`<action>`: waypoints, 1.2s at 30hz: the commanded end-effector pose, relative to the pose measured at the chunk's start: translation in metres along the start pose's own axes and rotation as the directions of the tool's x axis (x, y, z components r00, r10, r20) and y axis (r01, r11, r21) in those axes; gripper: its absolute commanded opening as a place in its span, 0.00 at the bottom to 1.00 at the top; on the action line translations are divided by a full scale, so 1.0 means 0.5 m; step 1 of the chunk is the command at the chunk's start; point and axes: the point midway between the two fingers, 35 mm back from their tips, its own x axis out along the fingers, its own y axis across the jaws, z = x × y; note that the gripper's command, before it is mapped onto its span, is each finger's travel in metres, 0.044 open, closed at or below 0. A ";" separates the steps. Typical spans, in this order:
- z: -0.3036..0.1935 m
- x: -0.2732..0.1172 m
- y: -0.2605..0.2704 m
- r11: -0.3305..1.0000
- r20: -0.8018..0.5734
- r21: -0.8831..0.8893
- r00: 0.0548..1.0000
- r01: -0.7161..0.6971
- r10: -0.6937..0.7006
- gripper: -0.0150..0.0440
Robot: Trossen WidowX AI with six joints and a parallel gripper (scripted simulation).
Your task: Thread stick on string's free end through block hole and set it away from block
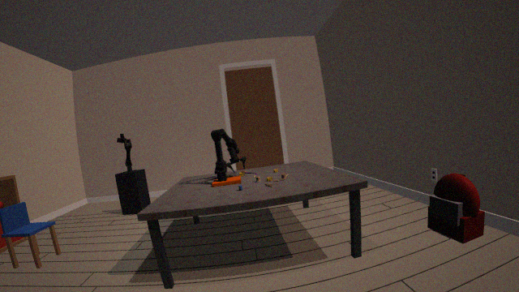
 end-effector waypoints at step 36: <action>0.007 -0.018 -0.040 0.616 0.165 -0.788 0.963 -0.001 0.213 0.96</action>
